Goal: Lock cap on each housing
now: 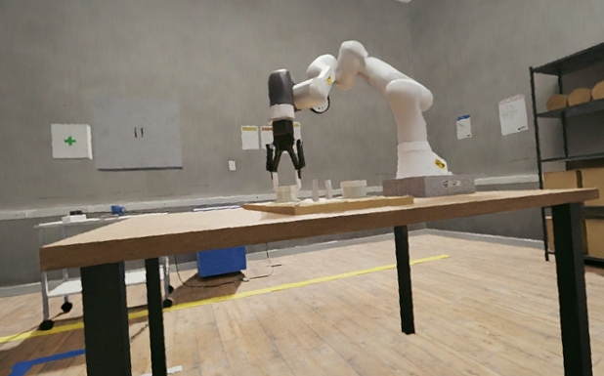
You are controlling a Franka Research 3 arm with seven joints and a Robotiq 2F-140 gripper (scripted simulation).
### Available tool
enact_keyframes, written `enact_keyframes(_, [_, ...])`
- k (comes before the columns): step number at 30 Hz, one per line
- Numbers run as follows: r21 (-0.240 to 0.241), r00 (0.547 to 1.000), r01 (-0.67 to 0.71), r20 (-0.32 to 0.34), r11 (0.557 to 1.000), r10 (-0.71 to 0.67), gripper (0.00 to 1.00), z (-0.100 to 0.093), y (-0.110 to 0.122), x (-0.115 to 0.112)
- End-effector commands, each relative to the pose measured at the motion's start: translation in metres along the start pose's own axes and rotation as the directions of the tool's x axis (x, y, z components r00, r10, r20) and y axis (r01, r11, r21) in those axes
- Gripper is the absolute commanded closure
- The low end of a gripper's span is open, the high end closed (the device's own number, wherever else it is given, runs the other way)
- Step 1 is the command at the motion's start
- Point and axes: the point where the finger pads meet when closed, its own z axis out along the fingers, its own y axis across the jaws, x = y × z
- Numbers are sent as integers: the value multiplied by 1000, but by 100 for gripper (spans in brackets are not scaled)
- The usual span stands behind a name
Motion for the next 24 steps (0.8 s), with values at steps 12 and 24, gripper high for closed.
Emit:
enact_keyframes(12, [0,1000,-4,-2,1000,4,90,1,3,2])
enact_keyframes(24, [0,1000,-4,-2,1000,4,90,1,9,2])
